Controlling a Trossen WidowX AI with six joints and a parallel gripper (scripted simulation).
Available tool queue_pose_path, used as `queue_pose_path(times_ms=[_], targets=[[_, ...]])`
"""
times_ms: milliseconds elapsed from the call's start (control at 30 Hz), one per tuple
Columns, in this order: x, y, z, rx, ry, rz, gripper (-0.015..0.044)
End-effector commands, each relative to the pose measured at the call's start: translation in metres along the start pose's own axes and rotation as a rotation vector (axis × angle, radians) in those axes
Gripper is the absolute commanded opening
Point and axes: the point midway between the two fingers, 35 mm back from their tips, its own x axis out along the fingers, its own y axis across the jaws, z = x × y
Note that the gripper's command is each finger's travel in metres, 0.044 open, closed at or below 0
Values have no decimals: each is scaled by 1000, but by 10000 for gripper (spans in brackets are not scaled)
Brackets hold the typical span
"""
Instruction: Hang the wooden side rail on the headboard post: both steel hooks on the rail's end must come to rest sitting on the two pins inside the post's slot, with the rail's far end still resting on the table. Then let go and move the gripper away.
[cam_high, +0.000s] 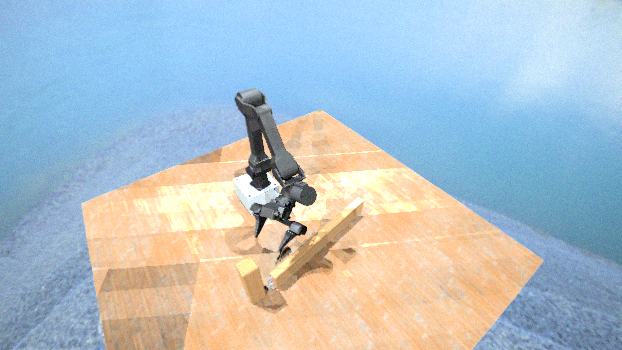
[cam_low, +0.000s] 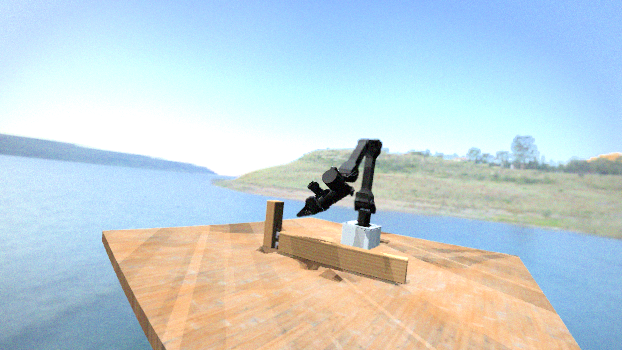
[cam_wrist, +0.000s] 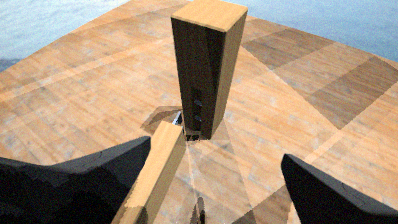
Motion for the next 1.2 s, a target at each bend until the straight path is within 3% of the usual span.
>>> queue_pose_path(times_ms=[0, 167, 600, 900, 1167], targets=[[0, 1, 1, 7, -5, 0, 440], [0, 3, 1, -46, 9, 1, 440], [7, 33, 0, -1048, 279, 151, 440], [5, 49, 1, -1694, 396, 432, 440], [-2, 61, 4, -2201, 381, 803, 440]])
